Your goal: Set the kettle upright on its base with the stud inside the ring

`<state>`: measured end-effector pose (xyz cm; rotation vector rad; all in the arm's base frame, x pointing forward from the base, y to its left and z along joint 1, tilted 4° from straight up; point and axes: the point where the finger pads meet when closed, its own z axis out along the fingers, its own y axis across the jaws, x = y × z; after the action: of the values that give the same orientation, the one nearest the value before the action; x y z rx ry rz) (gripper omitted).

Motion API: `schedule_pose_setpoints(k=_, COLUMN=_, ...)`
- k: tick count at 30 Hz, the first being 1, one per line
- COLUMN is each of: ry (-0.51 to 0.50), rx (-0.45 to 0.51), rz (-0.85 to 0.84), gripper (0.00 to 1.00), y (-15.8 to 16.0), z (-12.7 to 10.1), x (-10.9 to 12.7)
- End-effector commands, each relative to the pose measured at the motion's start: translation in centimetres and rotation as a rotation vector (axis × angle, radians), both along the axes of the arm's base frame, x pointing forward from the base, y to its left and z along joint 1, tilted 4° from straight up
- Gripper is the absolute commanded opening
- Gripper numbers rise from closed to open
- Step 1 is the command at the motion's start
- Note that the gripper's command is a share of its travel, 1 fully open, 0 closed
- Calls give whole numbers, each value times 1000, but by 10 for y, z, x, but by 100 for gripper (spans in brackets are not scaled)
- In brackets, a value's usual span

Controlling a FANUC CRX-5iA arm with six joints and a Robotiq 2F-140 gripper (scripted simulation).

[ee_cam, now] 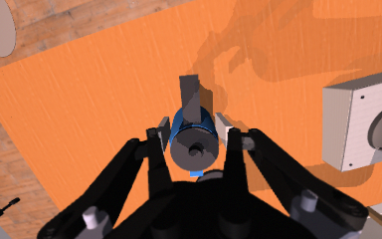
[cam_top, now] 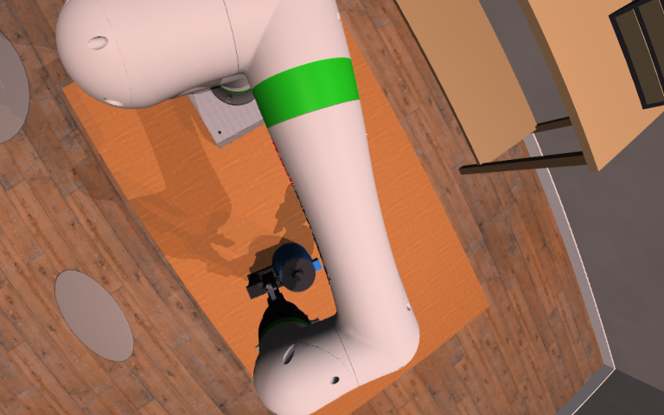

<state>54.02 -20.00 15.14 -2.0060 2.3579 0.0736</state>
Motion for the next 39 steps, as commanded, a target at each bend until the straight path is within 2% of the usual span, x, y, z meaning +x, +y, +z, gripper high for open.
schedule_pose_setpoints(k=1, ry=-1, rx=-1, rz=0, gripper=47, y=1, z=-11, x=1)
schedule_pose_setpoints(k=8, ry=-1, rx=-1, rz=0, gripper=47, y=2, z=-33, x=1)
schedule_pose_setpoints(k=13, ry=-1, rx=-1, rz=0, gripper=47, y=3, z=-41, x=1)
schedule_pose_setpoints(k=39, ry=-1, rx=-1, rz=0, gripper=47, y=3, z=-42, x=1)
